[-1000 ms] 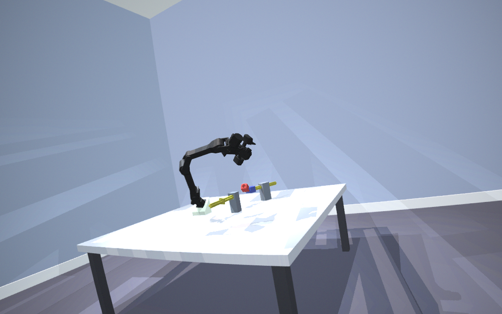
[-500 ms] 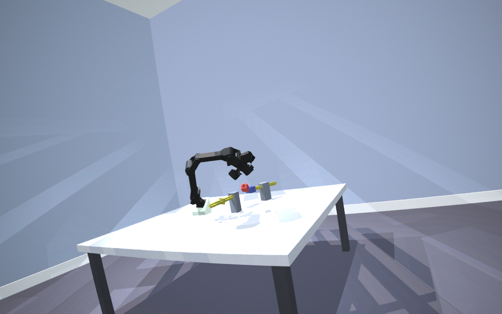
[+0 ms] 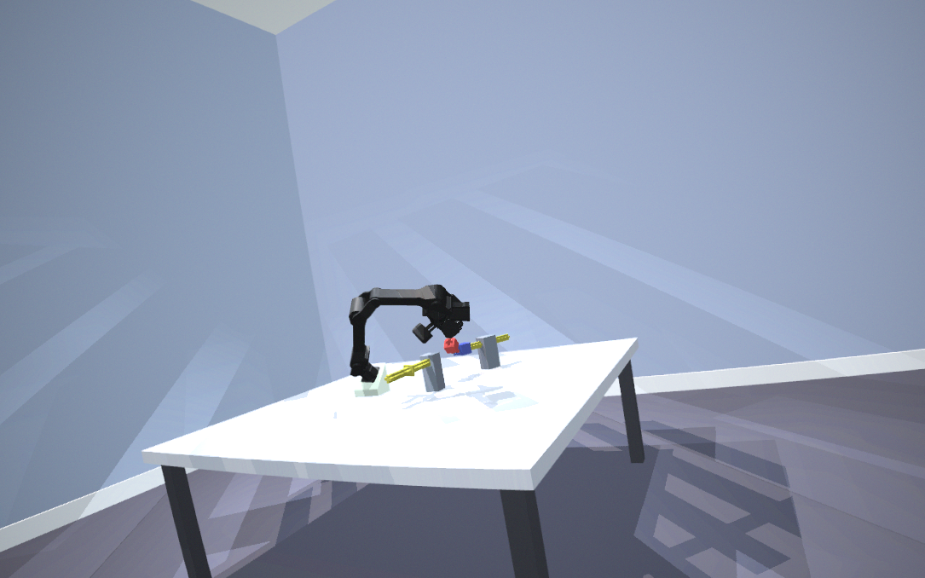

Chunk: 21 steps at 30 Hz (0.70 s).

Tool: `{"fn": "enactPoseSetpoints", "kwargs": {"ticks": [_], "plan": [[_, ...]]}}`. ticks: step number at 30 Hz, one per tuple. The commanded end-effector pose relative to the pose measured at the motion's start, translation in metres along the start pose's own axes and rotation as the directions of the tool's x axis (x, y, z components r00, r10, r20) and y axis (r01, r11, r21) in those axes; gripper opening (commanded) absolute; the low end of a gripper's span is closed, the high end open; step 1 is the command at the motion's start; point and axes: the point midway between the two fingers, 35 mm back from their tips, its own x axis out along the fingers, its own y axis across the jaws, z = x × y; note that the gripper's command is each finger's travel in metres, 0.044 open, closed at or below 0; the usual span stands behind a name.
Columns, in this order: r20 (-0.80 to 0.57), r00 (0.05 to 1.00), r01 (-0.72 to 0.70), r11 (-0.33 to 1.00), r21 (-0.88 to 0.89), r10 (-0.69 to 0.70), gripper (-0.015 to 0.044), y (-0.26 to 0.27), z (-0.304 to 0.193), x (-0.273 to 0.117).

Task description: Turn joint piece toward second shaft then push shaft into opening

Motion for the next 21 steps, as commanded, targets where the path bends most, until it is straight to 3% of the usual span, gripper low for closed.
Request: {"fn": "enactPoseSetpoints", "kwargs": {"ticks": [1,11,21], "plan": [[0.011,0.999,0.046,0.998,-0.049,-0.046,0.0440,-0.003,0.000,0.006],[0.114,0.967,0.251,0.929,-0.273,-0.227,0.0440,-0.014,0.006,0.026],[0.229,0.892,0.452,0.761,-0.466,-0.389,0.0440,-0.024,0.013,0.040]]}}
